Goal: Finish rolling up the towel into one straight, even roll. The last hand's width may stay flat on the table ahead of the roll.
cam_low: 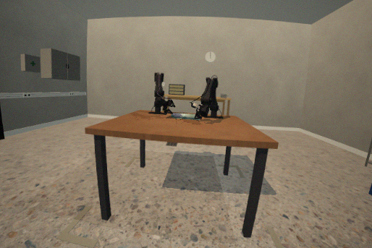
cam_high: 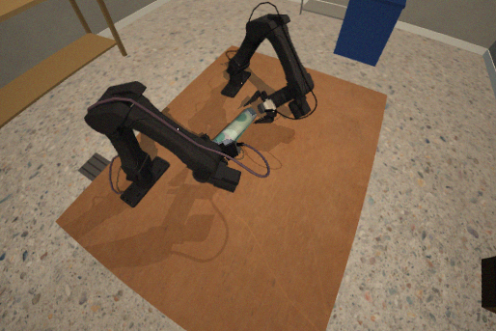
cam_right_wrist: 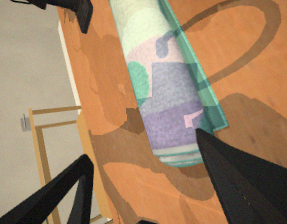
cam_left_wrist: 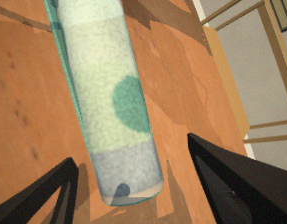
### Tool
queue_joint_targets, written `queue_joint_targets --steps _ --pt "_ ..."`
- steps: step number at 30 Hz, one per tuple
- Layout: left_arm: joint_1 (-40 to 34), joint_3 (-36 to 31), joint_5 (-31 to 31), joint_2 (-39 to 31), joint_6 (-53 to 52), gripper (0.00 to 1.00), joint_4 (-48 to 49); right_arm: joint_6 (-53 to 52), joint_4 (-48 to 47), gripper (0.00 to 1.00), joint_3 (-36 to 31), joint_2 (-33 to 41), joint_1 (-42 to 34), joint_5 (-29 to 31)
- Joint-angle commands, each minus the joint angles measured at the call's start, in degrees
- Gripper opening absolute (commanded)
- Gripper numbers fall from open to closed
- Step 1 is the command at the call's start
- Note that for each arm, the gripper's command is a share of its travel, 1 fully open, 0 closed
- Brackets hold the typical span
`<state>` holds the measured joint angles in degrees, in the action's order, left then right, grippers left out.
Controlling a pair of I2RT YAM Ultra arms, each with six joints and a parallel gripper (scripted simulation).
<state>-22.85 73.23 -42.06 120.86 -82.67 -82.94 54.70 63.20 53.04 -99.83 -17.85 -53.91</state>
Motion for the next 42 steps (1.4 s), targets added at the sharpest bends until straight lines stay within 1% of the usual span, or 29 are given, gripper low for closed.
queue_joint_targets --steps 1,2,6,14,18,23,27,29,36,42 --pt "2.76 4.63 1.26 0.54 -3.04 0.85 -5.52 0.72 0.82 0.85 2.21 -0.49 0.45 -0.71" --pt "3.4 5.86 1.65 0.82 -3.63 0.85 -6.81 0.72 0.82 0.85 2.21 -0.49 0.45 -0.71" --pt "5.64 7.05 2.48 -1.38 -2.92 0.85 -7.06 0.72 0.82 0.85 2.21 -0.49 0.45 -0.71" --pt "6.45 7.13 3.07 -2.68 -2.82 0.85 -7.06 0.65 0.84 0.85 2.06 0.26 0.45 -0.27" --pt "6.87 6.15 4.27 -4.77 -3.48 0.85 -7.06 0.28 0.79 0.85 1.36 3.38 0.43 1.52" --pt "7.83 4.23 6.73 -9.4 -4.83 0.85 -7.06 -0.03 1.18 0.85 0.3 9.72 0.35 5.36" --pt "9.22 0.46 9.02 -16.79 -4.97 0.85 -5.01 -0.06 2.09 0.85 -0.33 16.32 0.17 9.46" --pt "9.22 0.46 9.02 -16.79 -4.97 0.85 -5.01 -0.06 2.09 0.85 -0.33 16.32 0.17 9.46" --pt "12.99 -5.89 13.46 -32.8 -6.72 0.85 -2.78 0.56 4.72 0.85 -0.52 29.24 -0.85 18.11" --pt "17.84 -9.58 16.64 -46.93 -10.61 0.85 -2.45 1.55 7.55 0.85 0.41 40.3 -2.69 26.35"
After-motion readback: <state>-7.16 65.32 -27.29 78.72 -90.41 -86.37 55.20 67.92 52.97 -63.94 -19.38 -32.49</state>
